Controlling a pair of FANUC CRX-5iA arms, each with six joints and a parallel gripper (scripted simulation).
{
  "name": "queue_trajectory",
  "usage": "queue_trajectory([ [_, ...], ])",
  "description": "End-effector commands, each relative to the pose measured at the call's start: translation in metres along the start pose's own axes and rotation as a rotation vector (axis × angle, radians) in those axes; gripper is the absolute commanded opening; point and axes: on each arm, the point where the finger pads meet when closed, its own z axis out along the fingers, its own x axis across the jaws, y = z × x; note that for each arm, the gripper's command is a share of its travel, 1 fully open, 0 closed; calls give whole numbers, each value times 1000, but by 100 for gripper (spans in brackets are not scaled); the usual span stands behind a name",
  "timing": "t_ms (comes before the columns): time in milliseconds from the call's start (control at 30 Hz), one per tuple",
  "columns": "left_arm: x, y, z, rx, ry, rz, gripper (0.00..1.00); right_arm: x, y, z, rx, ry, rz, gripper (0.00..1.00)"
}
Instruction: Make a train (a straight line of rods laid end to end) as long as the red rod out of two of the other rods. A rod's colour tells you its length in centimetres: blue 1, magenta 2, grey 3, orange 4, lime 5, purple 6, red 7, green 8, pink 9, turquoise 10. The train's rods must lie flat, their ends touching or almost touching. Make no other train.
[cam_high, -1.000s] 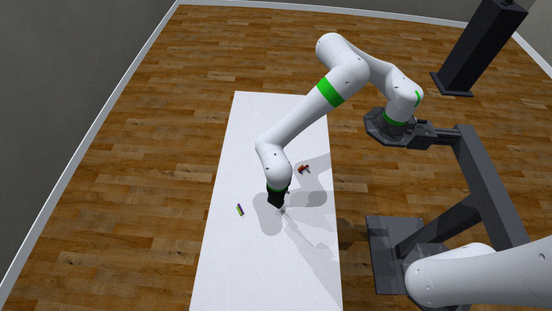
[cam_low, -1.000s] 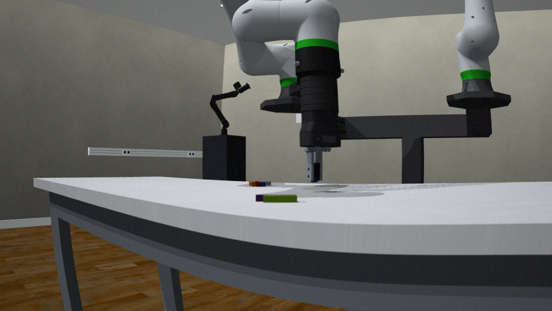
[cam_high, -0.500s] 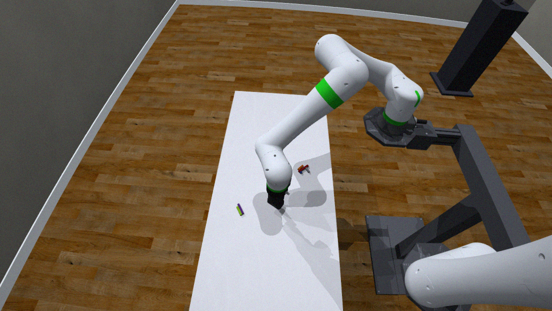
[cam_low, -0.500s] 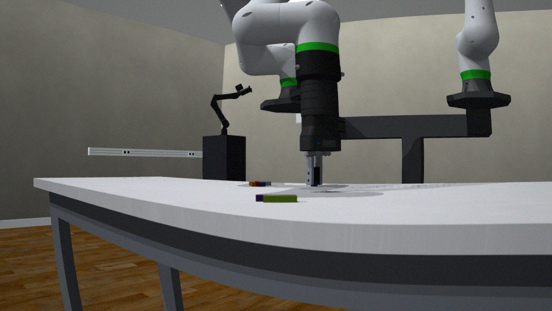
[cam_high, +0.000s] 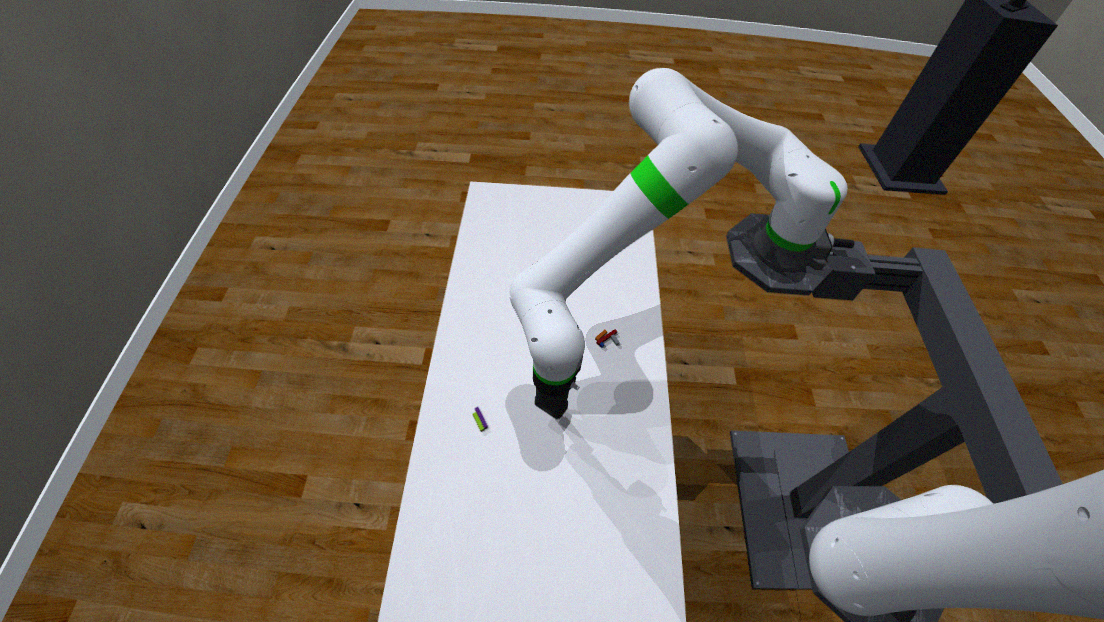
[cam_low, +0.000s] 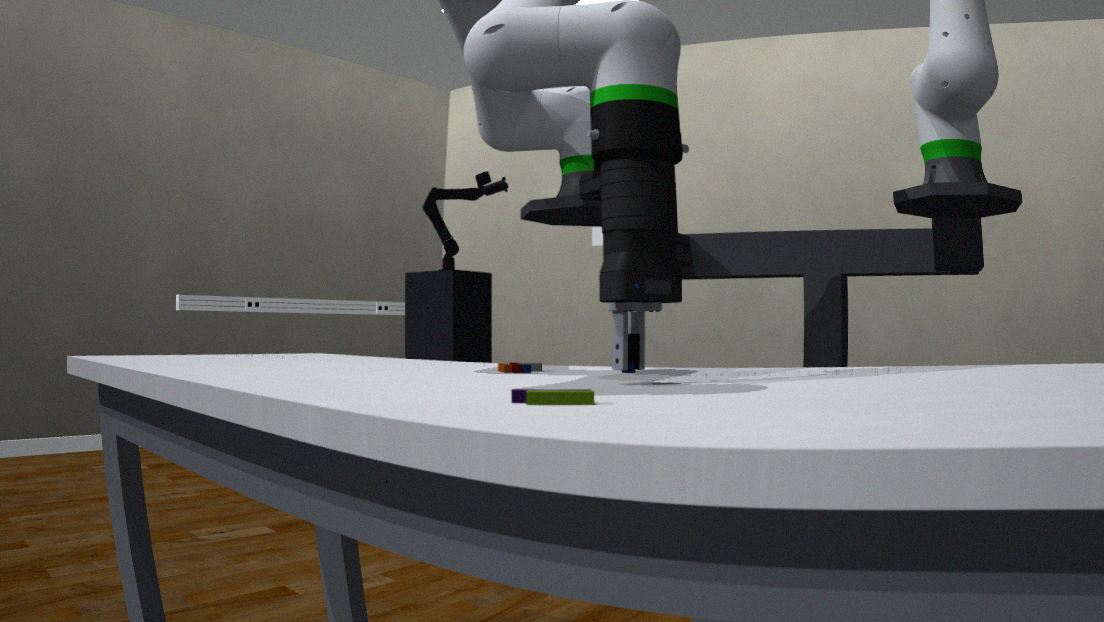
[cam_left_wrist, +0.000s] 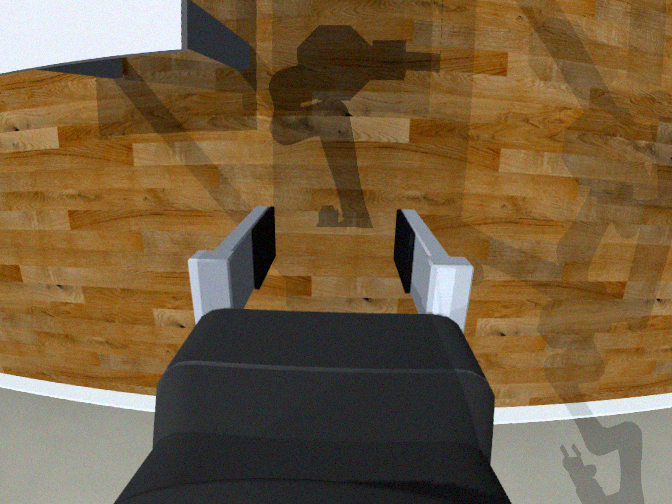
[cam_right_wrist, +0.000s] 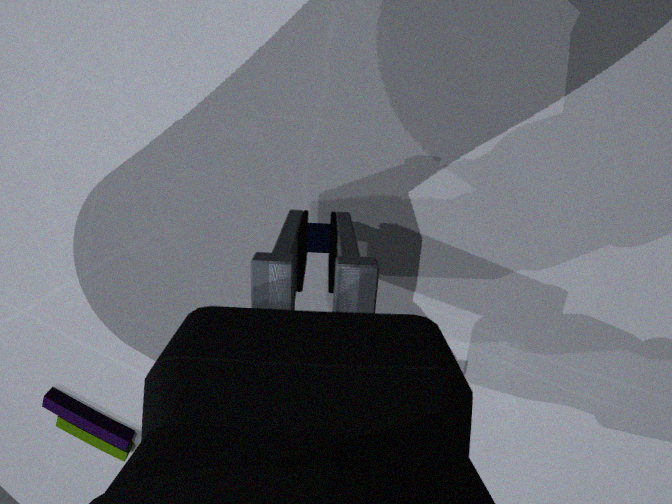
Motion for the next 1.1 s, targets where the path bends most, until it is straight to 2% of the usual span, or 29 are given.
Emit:
queue_trajectory([
  [0, 0, 0, -1, -2, 0, 0, 100, 0, 1, -1, -2, -1, 0, 24],
  [500, 0, 0, -1, -2, 0, 0, 100, 0, 1, 0, -2, -1, 0, 24],
  [1067, 0, 0, -1, -2, 0, 0, 100, 0, 1, 10, -2, -1, 0, 24],
])
